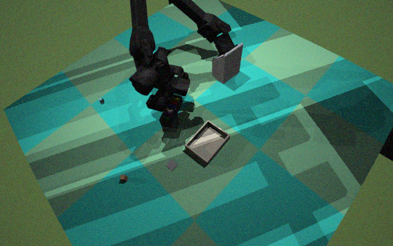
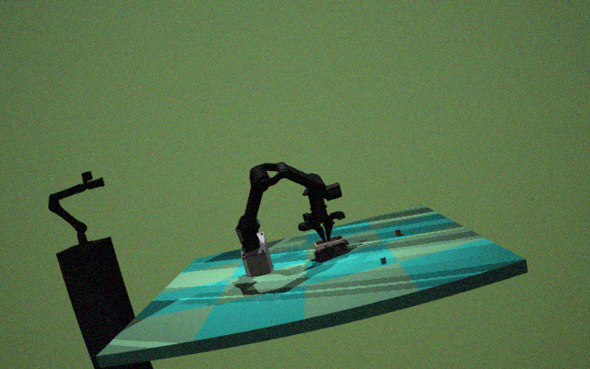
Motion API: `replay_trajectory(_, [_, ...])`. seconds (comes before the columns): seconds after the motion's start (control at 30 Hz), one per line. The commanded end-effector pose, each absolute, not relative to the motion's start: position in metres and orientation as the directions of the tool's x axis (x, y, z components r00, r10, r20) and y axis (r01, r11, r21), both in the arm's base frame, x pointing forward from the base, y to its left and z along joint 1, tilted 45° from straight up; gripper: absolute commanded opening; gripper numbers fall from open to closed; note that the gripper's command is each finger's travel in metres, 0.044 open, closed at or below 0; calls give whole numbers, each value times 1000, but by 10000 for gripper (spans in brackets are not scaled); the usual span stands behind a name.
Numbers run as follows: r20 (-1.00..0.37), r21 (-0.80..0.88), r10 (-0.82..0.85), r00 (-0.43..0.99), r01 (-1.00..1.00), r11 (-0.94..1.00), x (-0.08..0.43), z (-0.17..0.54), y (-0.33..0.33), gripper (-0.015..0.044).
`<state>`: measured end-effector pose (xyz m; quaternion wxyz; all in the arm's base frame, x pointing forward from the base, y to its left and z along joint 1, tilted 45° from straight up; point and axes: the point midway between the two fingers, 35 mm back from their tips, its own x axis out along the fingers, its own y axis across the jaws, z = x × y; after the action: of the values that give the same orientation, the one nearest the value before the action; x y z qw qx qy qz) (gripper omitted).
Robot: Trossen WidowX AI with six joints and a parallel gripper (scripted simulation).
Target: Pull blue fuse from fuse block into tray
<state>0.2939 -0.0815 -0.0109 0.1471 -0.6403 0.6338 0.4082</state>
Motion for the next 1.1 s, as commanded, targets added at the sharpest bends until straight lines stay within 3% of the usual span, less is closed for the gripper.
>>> replay_trajectory(0.0, [-706,336,-695,-139,-929,-155,293,-15,-85,68])
replay_trajectory(1.07, [-705,337,-695,-140,-929,-155,290,-30,-101,68])
